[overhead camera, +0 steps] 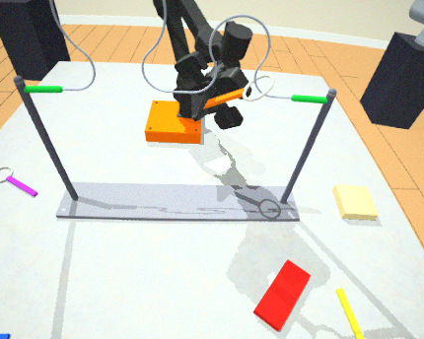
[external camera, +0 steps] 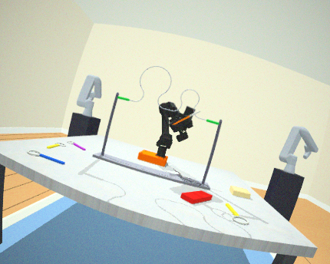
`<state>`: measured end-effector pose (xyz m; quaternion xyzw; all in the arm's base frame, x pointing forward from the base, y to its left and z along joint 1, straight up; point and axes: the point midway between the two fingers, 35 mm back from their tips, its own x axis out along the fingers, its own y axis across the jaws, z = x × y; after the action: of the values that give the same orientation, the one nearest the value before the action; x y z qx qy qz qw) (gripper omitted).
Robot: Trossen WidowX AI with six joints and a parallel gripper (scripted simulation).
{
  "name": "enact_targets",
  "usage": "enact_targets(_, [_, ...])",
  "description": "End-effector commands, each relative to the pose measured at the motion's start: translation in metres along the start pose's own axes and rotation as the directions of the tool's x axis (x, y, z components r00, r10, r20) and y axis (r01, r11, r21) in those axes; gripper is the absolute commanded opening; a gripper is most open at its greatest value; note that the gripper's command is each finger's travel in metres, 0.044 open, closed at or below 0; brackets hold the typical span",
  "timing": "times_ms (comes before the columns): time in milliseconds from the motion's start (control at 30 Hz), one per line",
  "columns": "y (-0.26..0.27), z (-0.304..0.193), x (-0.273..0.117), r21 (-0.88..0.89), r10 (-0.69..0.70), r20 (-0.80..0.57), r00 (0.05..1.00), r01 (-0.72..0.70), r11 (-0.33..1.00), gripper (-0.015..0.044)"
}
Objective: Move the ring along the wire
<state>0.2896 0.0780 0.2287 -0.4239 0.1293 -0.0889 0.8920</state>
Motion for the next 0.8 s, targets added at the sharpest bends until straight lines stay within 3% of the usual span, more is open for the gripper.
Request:
enact_targets(0, [0.015, 0.0, -0.001, 0.073, 0.038, -0.011, 0.999, -0.037, 0.997, -0.015])
enact_targets(767, [0.094, 0.026, -0.024, 0.523, 0.262, -0.003, 0.965, -0.222, 0.823, -0.015])
